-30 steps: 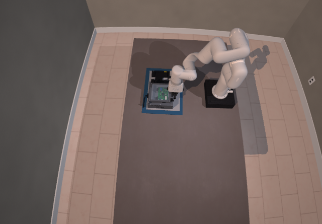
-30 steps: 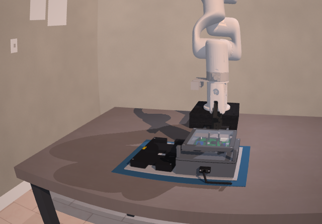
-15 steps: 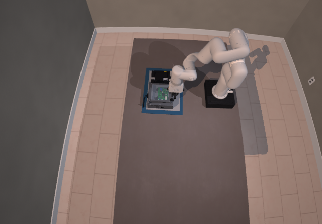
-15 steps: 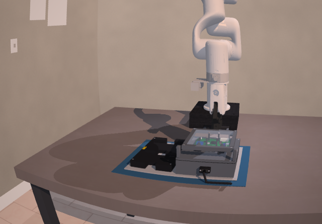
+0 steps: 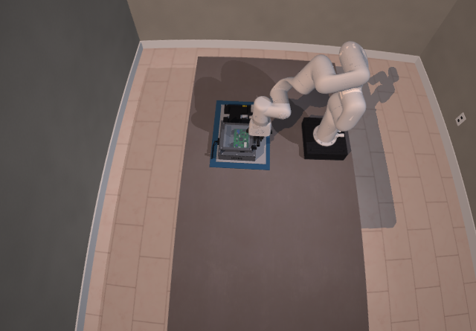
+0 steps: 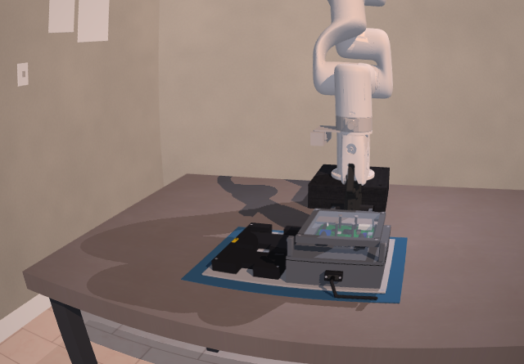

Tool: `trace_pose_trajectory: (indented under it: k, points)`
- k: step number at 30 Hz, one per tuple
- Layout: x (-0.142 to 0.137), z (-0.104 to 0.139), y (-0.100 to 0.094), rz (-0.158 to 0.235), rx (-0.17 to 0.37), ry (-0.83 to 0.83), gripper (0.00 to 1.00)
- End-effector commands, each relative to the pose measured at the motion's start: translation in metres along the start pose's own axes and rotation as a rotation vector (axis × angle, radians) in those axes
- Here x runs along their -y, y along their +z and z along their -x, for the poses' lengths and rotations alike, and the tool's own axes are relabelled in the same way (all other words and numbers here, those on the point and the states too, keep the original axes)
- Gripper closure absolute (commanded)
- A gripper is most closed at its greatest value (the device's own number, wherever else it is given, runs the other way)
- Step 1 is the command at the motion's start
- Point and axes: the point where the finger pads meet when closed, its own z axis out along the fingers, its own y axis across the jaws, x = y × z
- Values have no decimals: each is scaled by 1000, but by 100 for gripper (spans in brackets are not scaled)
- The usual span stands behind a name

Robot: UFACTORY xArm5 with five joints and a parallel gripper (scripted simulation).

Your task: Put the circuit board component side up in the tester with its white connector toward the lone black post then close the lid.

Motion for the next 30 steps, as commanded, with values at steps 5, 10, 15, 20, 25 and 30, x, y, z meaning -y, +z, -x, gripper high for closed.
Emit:
trace_pose_trajectory:
  k: [5, 10, 15, 20, 25, 30]
  points:
    - [1, 0, -9, -4, 0, 0, 76]
    - [1, 0, -19, -4, 0, 0, 76]
    - [1, 0, -33, -4, 0, 0, 76]
    - [1, 0, -42, -4, 0, 0, 76]
    - [1, 0, -57, -4, 0, 0, 76]
    - [1, 0, -72, -4, 0, 0, 76]
